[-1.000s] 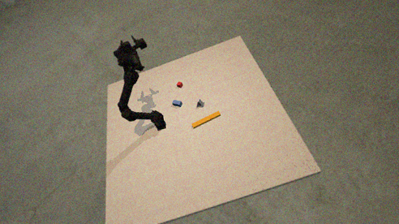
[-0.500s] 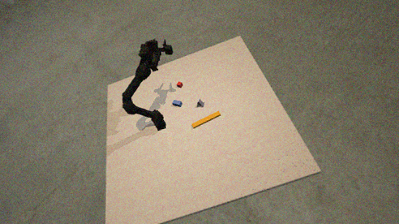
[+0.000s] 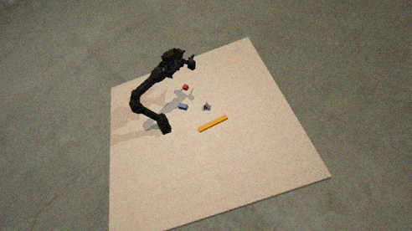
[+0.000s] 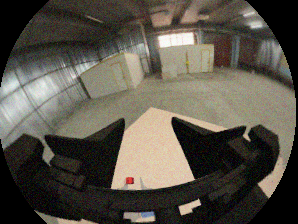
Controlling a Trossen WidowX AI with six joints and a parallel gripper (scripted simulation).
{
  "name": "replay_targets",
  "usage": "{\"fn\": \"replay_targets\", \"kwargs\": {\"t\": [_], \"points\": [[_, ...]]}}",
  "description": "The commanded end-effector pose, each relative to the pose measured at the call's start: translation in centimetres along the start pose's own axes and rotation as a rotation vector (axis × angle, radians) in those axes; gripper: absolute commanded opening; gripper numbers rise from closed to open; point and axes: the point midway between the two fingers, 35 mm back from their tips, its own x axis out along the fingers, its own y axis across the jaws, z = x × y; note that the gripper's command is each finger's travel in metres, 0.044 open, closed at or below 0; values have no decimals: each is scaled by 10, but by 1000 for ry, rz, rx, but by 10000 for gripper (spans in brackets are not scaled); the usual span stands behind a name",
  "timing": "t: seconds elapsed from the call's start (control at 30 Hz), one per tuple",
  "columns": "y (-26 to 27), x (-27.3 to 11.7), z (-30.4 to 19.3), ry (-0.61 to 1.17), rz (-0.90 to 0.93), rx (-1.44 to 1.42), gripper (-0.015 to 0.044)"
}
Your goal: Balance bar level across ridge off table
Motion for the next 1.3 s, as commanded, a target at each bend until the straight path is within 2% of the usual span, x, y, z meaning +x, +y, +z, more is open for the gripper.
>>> {"fn": "replay_targets", "kwargs": {"t": [0.0,0.33,0.67,1.13,1.27], "points": [[-32,6,-18,63,-91,6,315],[-124,3,-89,325,-347,56,315],[-198,-34,-174,662,-540,146,315],[-243,-123,-283,1175,-622,319,315],[-243,-133,-293,1229,-616,340,315]]}}
